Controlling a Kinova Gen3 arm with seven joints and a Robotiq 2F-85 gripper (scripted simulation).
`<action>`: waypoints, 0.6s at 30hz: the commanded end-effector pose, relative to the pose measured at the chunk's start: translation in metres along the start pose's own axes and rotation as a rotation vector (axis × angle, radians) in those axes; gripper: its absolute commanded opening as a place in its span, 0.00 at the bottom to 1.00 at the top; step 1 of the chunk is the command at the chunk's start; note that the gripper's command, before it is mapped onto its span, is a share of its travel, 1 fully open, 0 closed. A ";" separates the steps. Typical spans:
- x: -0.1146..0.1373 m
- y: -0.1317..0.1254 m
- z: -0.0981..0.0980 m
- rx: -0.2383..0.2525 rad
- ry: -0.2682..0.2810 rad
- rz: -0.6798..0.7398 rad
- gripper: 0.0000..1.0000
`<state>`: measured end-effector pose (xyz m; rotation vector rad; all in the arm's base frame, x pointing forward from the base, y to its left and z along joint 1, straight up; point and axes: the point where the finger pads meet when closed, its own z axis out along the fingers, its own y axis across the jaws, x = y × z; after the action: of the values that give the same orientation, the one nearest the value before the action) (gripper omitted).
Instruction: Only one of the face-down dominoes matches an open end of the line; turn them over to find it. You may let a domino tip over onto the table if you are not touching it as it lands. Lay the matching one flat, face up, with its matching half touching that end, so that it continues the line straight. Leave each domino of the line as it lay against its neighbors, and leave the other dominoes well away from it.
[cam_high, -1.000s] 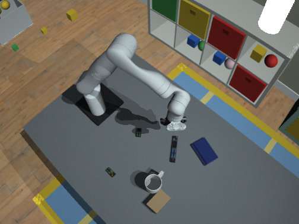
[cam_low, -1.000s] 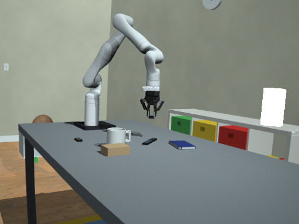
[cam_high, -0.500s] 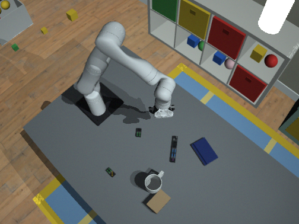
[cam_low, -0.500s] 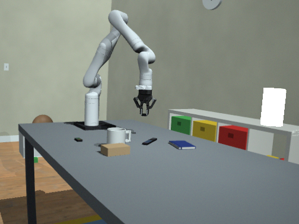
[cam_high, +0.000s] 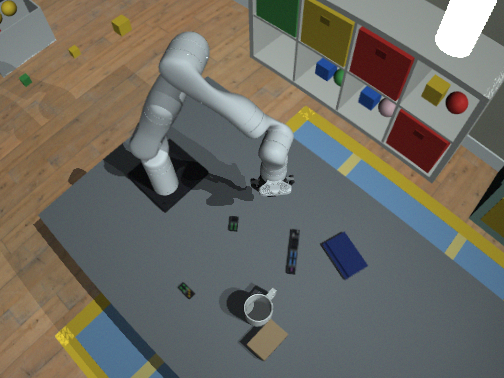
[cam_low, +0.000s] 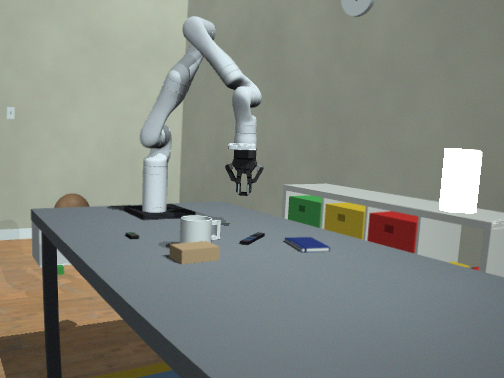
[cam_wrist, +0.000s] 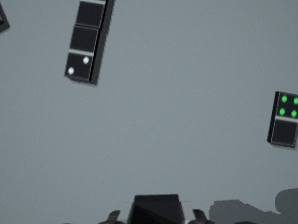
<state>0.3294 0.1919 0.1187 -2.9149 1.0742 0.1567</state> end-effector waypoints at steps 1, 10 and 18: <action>-0.003 -0.002 -0.002 0.008 0.035 -0.012 0.29; -0.006 -0.001 -0.001 0.022 0.187 -0.031 0.29; -0.011 0.000 -0.002 0.043 0.391 -0.058 0.29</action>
<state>0.3325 0.1832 0.1199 -2.9836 1.0678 -0.2951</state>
